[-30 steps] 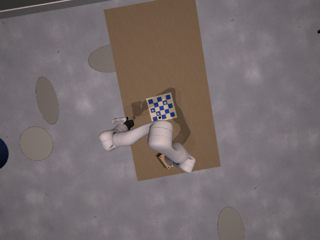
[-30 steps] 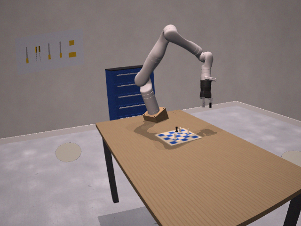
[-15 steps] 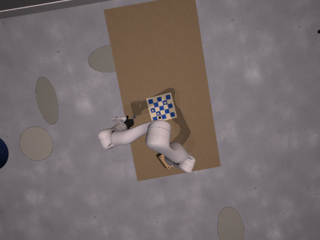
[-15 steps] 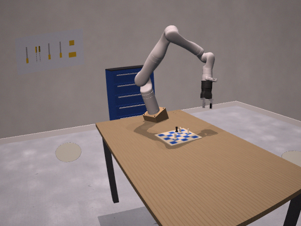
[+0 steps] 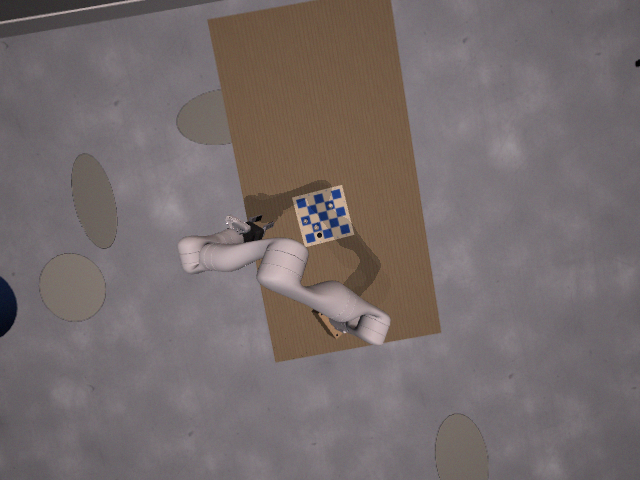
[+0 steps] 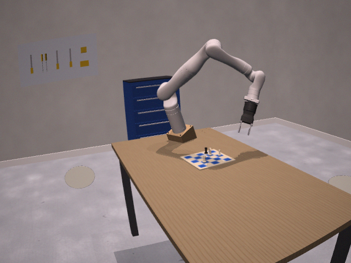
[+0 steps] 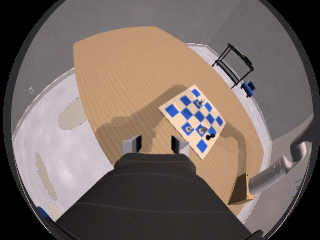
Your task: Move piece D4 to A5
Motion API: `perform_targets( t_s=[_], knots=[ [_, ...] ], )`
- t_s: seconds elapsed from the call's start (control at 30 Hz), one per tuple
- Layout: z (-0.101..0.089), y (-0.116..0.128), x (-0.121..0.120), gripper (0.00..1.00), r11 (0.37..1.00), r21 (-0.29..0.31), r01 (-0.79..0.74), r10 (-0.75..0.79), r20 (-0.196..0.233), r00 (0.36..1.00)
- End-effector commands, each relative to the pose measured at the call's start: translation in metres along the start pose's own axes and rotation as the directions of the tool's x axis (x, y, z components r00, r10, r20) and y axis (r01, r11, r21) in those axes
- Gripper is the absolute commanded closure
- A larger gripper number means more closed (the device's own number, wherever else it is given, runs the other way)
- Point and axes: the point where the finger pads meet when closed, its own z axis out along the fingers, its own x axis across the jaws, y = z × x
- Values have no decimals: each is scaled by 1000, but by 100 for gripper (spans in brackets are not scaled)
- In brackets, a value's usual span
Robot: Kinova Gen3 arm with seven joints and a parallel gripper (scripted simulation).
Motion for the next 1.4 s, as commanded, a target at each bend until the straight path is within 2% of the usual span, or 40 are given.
perform_targets(
  t_s=[0.0, 0.1, 0.2, 0.27, 0.47, 0.63, 0.77, 1.37],
  knots=[
    [23, 12, -15, 0, 995, 36, -96, 99, -77, 992],
    [38, 10, -20, 0, 964, 98, -248, 259, -124, 958],
    [49, 9, -25, 0, 909, 171, -381, 406, -146, 902],
    [49, 9, -25, 0, 909, 171, -381, 406, -146, 902],
    [66, 14, -31, 0, 768, 300, -566, 620, -127, 774],
    [73, 19, -33, 0, 675, 361, -643, 712, -91, 696],
    [75, 22, -34, 0, 637, 382, -669, 743, -73, 666],
    [76, 22, -34, 0, 628, 387, -675, 750, -68, 658]
  ],
)
